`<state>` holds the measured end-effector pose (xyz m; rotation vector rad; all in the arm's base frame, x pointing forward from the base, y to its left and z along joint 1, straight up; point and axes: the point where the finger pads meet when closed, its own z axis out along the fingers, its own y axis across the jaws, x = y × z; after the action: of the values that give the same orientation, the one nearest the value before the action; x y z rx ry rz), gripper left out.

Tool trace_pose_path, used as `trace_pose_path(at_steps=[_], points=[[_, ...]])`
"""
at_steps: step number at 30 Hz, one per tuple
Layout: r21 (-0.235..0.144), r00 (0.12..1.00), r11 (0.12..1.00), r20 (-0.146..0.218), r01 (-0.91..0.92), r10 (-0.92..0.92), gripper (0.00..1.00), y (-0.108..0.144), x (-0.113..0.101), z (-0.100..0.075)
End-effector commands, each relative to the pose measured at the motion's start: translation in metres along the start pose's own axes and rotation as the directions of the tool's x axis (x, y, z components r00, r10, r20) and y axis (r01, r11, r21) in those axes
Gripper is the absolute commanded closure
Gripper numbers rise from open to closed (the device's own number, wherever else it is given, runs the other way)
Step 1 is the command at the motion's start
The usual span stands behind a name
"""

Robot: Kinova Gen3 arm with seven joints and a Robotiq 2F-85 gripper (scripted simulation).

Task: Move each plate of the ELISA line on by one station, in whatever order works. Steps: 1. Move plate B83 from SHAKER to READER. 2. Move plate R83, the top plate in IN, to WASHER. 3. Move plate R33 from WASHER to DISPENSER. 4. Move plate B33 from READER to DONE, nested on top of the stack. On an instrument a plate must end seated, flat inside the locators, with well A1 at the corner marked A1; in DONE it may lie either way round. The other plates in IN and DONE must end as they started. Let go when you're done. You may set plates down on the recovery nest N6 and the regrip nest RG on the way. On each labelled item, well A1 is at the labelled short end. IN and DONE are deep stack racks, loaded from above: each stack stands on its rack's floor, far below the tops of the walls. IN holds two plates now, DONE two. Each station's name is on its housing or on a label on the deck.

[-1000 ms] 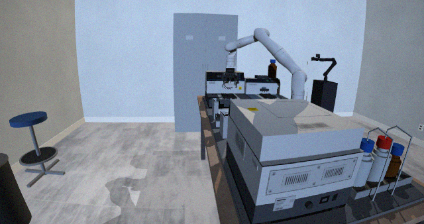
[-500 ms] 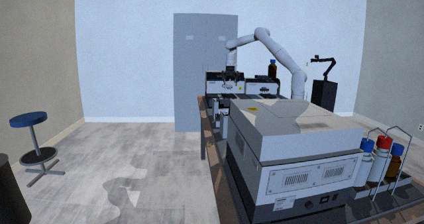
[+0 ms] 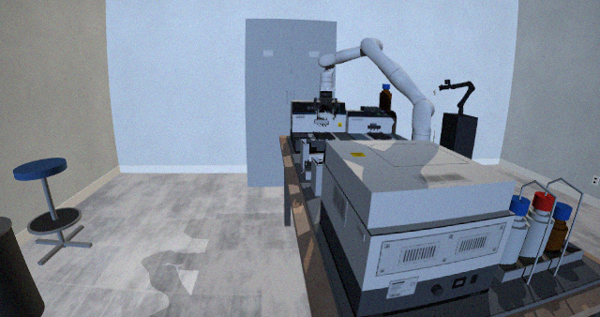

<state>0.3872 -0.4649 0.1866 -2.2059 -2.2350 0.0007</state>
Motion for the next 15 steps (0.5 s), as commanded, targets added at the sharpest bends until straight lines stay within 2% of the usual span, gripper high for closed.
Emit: trace_pose_path(at_steps=[1,15], points=[[-0.002,1.000,1.000,0.002,0.000,0.000,0.06,0.0003,-0.0003,-0.0015],[-0.002,1.000,1.000,0.002,0.001,-0.001,0.06,0.0003,0.0030,-0.0015]])
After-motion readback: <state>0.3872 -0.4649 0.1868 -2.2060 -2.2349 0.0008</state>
